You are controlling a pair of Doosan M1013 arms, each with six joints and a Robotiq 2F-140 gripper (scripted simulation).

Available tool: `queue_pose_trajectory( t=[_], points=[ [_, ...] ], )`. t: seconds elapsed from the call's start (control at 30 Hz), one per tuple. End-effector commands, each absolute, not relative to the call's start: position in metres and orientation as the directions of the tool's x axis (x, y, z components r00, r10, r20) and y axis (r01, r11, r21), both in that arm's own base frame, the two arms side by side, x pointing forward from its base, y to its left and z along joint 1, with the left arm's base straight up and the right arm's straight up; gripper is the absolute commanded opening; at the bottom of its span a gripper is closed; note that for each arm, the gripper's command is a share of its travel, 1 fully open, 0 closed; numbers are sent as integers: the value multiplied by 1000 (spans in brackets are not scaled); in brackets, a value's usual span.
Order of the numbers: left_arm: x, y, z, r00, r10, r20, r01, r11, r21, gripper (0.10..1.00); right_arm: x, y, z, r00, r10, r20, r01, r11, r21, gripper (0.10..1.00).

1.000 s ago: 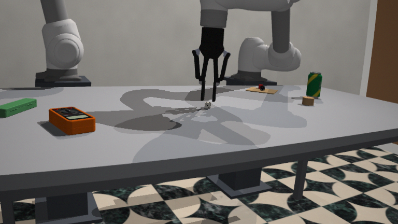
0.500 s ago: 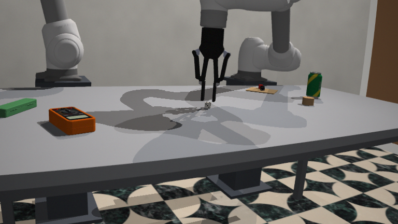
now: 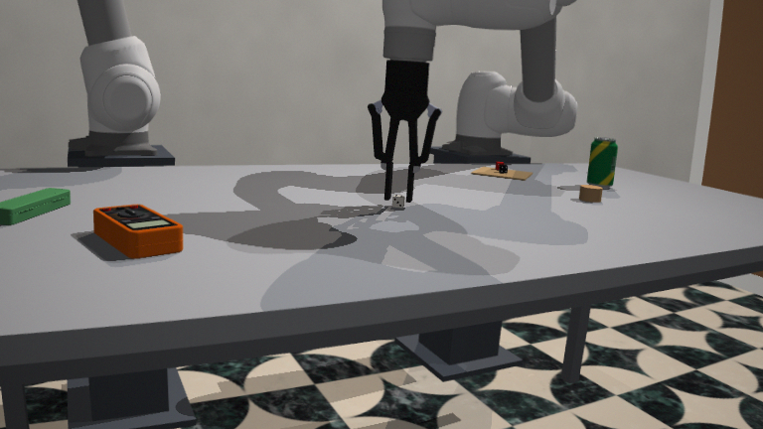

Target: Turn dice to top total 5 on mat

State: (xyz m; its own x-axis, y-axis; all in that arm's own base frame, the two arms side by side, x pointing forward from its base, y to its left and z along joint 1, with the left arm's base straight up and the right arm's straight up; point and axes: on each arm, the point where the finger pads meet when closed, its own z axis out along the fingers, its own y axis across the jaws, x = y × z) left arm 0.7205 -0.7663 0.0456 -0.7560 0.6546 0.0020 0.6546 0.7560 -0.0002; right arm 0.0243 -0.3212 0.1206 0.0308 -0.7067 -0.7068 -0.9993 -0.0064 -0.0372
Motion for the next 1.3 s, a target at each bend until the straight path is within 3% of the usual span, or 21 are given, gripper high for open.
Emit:
queue_pose_trajectory(
  t=[0.0, 1.0, 1.03, 1.27],
  points=[
    [721, -767, 43, -756, 655, 0, 655, 756, 0, 291, 24, -322, 121, 31, -707, -706, -999, -6, -38, 1000],
    [721, -766, 37, -756, 655, 0, 655, 756, 0, 291, 24, -322, 121, 31, -707, -706, -999, -6, -38, 1000],
    [721, -766, 37, -756, 655, 0, 655, 756, 0, 184, 24, -322, 121, 31, -707, -706, -999, -6, -38, 1000],
    [721, -766, 37, -756, 655, 0, 655, 756, 0, 184, 24, -322, 121, 31, -707, -706, -999, -6, -38, 1000]
  ],
)
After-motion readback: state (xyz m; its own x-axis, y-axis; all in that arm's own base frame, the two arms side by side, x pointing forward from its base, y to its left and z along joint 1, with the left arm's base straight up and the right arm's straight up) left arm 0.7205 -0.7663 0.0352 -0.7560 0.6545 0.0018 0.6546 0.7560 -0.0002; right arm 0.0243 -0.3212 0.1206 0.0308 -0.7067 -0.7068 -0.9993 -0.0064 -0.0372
